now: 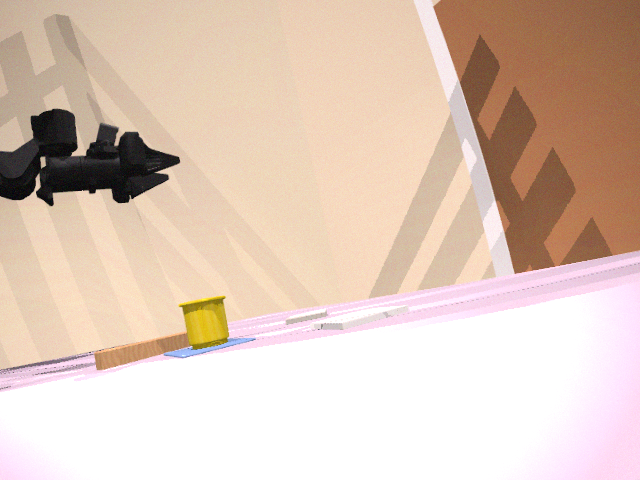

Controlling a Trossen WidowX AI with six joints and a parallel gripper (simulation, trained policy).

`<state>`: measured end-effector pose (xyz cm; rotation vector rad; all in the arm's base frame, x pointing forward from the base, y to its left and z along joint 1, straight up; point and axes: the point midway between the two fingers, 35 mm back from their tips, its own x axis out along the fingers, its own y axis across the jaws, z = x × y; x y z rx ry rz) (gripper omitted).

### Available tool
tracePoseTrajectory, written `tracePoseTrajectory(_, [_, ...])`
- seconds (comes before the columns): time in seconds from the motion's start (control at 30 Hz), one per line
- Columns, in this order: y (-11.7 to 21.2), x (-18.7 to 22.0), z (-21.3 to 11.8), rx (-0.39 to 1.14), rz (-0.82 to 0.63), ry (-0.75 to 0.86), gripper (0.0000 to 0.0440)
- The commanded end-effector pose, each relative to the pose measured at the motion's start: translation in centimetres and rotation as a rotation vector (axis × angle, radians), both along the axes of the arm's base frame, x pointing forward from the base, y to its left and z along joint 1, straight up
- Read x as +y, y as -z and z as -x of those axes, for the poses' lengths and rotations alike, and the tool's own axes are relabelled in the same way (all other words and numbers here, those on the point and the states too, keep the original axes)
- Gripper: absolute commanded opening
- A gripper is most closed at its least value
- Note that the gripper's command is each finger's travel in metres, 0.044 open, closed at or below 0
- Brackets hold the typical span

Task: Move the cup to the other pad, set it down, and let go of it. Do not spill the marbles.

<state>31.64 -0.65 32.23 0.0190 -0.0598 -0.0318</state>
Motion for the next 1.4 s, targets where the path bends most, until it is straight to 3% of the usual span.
tracePoseTrajectory(0.0, [0.1,0.0,-0.1,0.006,-0.002,0.001,0.0374])
tracePoseTrajectory(0.33, [1.4,0.8,-0.8,0.115,-0.034,-0.013,0.0112])
tracePoseTrajectory(0.4, [1.7,1.1,-1.0,0.145,-0.041,-0.018,0.0081])
tracePoseTrajectory(1.37, [5.1,4.1,-3.3,0.578,-0.162,-0.054,0.0104])
